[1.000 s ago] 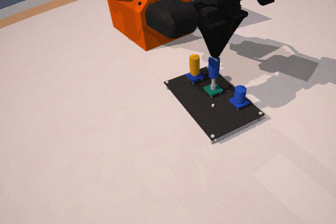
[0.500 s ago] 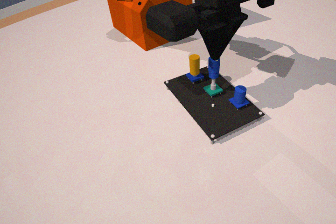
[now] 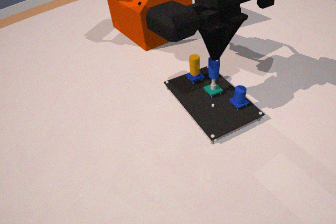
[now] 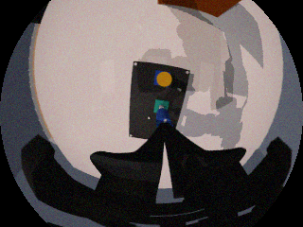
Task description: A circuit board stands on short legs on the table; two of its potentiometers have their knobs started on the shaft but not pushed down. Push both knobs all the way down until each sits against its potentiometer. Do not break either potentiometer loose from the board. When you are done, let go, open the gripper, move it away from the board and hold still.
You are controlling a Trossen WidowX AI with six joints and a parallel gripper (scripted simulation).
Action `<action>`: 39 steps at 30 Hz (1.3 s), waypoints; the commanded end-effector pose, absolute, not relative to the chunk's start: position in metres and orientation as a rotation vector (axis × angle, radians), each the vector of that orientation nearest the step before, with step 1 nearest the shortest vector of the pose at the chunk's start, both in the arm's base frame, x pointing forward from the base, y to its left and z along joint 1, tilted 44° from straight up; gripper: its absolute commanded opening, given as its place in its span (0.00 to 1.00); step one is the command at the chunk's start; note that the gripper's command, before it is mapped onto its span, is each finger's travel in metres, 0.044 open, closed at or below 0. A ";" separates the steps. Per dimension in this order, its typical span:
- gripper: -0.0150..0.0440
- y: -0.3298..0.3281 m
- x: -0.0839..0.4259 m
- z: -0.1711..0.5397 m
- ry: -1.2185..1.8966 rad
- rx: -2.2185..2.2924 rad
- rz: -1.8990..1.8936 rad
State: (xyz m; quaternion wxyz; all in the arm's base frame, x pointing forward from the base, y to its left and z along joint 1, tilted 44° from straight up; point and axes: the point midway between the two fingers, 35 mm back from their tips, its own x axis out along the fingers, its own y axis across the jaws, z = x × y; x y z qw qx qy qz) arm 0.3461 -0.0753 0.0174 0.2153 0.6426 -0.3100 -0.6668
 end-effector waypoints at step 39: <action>0.25 -0.086 0.344 0.006 -0.859 1.775 -1.849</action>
